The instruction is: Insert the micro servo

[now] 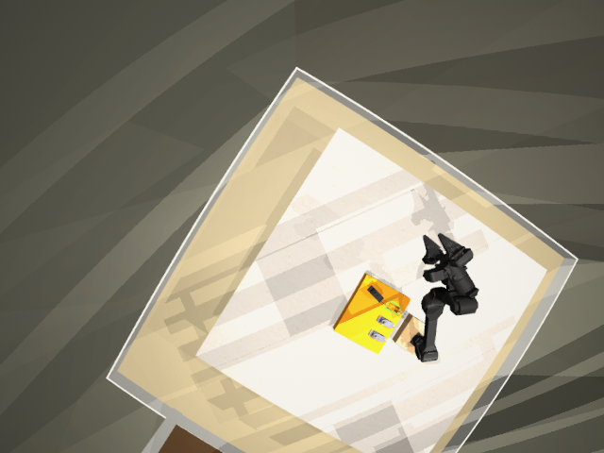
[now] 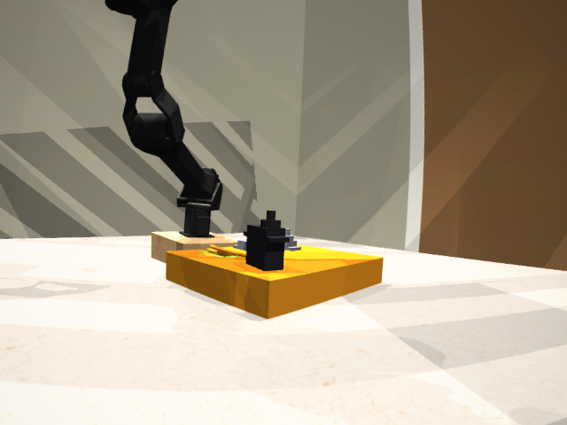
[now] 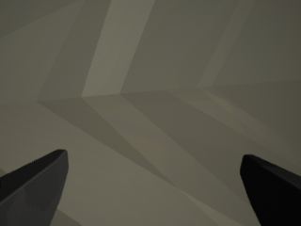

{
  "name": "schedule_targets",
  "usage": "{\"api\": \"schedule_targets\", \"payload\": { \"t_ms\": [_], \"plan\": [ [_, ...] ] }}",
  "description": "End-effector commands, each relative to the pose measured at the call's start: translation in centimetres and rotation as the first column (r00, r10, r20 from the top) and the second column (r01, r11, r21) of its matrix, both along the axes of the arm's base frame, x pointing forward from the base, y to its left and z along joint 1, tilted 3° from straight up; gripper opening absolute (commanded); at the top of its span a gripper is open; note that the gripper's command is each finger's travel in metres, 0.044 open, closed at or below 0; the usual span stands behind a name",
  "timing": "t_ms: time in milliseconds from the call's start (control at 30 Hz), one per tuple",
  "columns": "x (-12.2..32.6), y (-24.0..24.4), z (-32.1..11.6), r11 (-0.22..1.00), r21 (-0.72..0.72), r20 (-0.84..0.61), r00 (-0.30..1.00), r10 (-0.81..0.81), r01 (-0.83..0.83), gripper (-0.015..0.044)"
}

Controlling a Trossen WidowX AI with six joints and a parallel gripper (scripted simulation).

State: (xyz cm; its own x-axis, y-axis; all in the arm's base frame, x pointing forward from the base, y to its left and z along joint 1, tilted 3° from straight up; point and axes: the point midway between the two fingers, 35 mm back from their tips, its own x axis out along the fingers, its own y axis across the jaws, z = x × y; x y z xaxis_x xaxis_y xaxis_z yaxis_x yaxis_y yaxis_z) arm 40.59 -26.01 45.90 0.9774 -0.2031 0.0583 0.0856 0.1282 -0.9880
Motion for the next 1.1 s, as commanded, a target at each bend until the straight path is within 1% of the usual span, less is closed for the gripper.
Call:
{"api": "schedule_targets", "payload": {
  "t_ms": [0, 133, 333, 467, 733, 1067],
  "plan": [
    [-0.1, 0.0, 0.1, 1.000, -0.002, 0.003, 1.000, -0.003, 0.003, 0.0374],
    [-1.0, -0.3, 1.1, 0.999, -0.039, 0.026, 0.999, -0.024, 0.025, 0.0269],
    [-3.6, -0.8, 4.0, 0.984, -0.157, 0.094, 0.993, -0.074, 0.088, 0.0111],
    [-4.8, -1.0, 5.3, 0.971, -0.206, 0.125, 0.987, -0.098, 0.123, 0.0006],
    [-8.7, -0.8, 9.0, 0.915, -0.335, 0.223, 0.963, -0.153, 0.223, 0.0000],
    [-11.7, -0.3, 11.5, 0.851, -0.430, 0.286, 0.939, -0.189, 0.302, 0.0000]
  ]
}}
